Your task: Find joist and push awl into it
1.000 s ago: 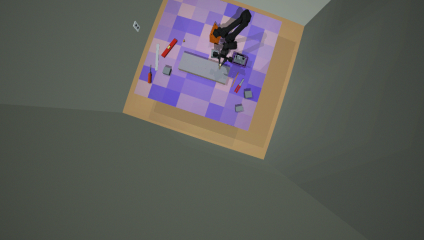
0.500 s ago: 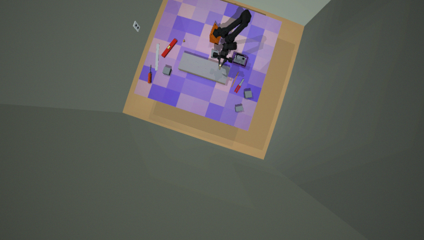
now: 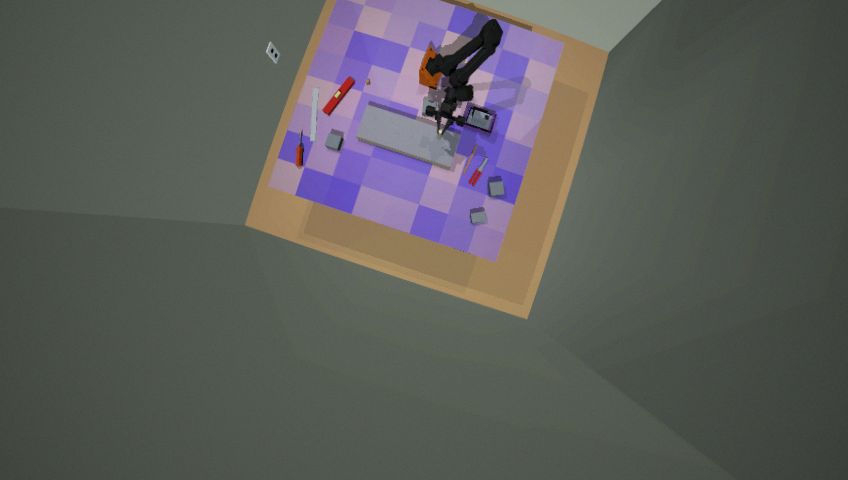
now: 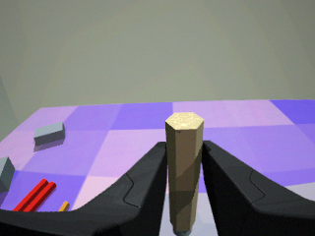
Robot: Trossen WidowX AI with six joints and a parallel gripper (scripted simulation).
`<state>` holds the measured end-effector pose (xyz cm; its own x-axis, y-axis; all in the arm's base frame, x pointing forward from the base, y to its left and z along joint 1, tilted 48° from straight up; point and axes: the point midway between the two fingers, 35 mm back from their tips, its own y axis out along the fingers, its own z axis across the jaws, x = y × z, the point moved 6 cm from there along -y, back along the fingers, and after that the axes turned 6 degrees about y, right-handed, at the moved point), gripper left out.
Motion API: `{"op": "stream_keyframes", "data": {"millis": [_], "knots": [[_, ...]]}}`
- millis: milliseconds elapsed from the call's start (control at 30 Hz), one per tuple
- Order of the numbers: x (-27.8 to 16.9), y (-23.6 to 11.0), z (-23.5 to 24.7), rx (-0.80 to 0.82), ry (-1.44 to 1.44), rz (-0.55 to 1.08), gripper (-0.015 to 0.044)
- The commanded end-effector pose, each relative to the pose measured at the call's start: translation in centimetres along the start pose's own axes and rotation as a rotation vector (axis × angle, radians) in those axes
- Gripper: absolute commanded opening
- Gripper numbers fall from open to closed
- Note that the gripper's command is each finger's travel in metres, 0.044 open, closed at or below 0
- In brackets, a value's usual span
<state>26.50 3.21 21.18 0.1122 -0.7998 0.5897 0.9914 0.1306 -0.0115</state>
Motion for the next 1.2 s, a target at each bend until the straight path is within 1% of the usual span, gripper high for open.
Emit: {"op": "stream_keyframes", "data": {"millis": [0, 900, 1167], "knots": [[-0.2, 0.0, -0.1, -0.003, 0.004, -0.008, 0.0000], [-1.7, 0.1, -0.2, -0.003, 0.004, -0.008, 0.0000], [-2.9, 0.3, -0.4, -0.003, 0.005, -0.008, 0.0000]]}}
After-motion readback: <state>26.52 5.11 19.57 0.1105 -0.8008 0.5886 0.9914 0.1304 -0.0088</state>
